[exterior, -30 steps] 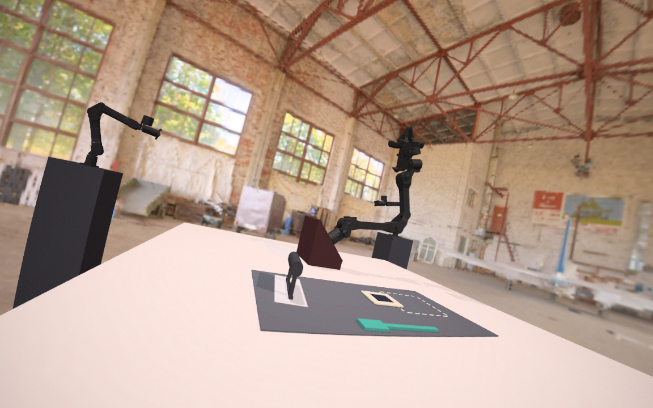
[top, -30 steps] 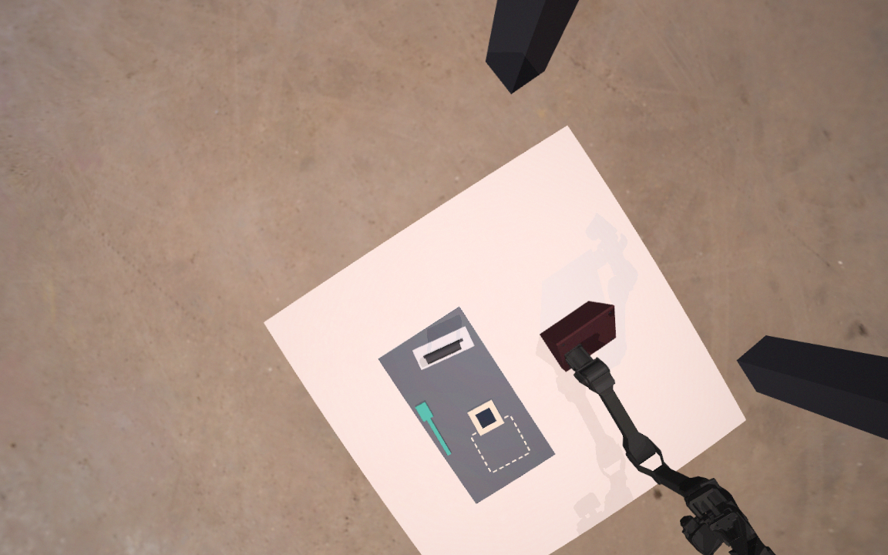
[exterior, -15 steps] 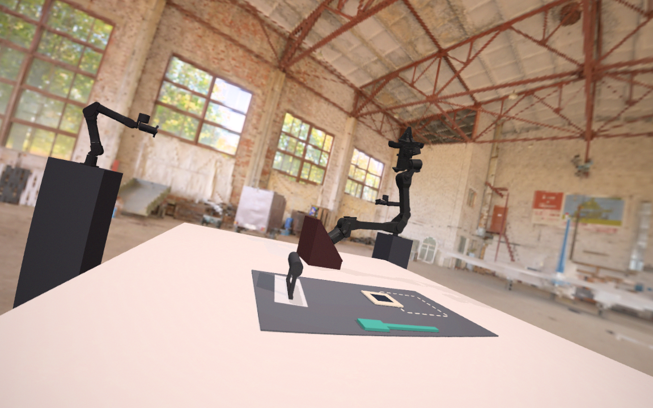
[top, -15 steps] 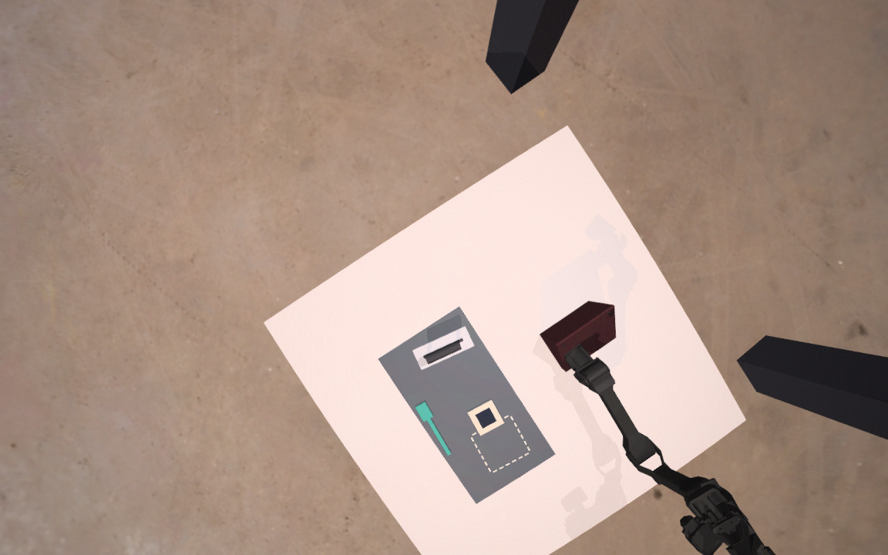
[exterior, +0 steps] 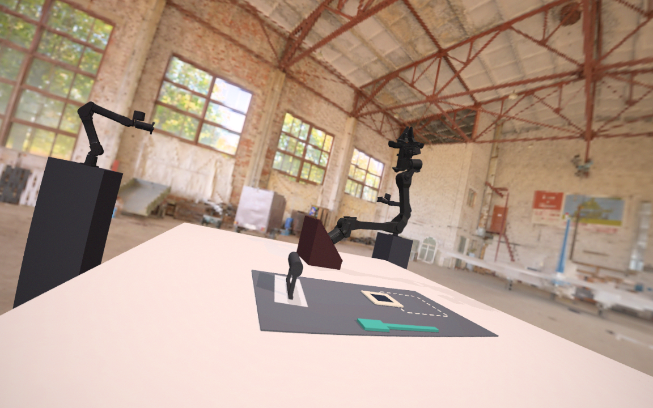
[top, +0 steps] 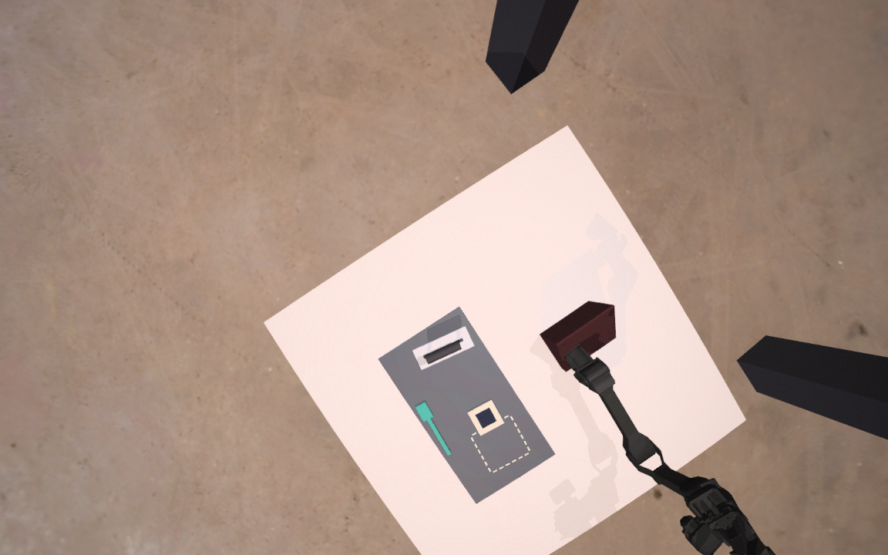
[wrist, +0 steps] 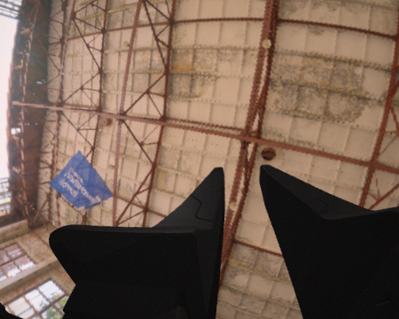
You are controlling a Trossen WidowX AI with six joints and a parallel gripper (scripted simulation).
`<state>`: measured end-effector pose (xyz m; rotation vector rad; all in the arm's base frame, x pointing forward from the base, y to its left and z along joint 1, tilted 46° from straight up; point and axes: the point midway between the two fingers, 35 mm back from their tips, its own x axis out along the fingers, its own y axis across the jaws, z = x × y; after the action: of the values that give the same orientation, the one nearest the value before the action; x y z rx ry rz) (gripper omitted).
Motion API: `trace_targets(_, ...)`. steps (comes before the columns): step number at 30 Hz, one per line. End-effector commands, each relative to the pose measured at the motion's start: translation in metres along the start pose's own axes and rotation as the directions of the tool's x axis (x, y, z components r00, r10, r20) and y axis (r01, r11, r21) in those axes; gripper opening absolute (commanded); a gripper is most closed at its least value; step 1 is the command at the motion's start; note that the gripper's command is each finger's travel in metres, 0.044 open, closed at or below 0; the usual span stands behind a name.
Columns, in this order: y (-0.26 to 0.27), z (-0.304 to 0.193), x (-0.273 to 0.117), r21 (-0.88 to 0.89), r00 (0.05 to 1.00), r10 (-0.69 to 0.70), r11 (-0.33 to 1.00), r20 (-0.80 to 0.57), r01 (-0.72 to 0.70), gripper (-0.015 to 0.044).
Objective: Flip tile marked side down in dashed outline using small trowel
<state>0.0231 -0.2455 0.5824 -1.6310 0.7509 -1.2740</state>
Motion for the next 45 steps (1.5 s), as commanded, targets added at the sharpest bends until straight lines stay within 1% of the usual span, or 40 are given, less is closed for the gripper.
trace_targets(1,0.0,0.0,0.0,0.0,1.0,0.0,1.0,0.0,0.0,0.01)
trace_targets(12,0.0,0.0,0.0,0.0,1.0,0.0,1.0,0.0,0.0,0.01)
trace_targets(16,0.0,0.0,0.0,0.0,1.0,0.0,1.0,0.0,0.0,0.0)
trace_targets(32,0.0,0.0,0.0,0.0,1.0,0.0,1.0,0.0,0.0,0.0)
trace_targets(38,0.001,0.0,0.001,0.002,1.0,0.002,1.0,0.001,-0.002,0.0153)
trace_targets(42,0.017,-0.001,0.012,0.045,0.999,0.05,0.998,0.018,-0.051,0.0258)
trace_targets(43,0.024,-0.001,0.018,0.065,0.997,0.072,0.995,0.027,-0.074,0.027)
trace_targets(45,0.041,-0.001,0.029,0.106,0.992,0.12,0.987,0.048,-0.125,0.027)
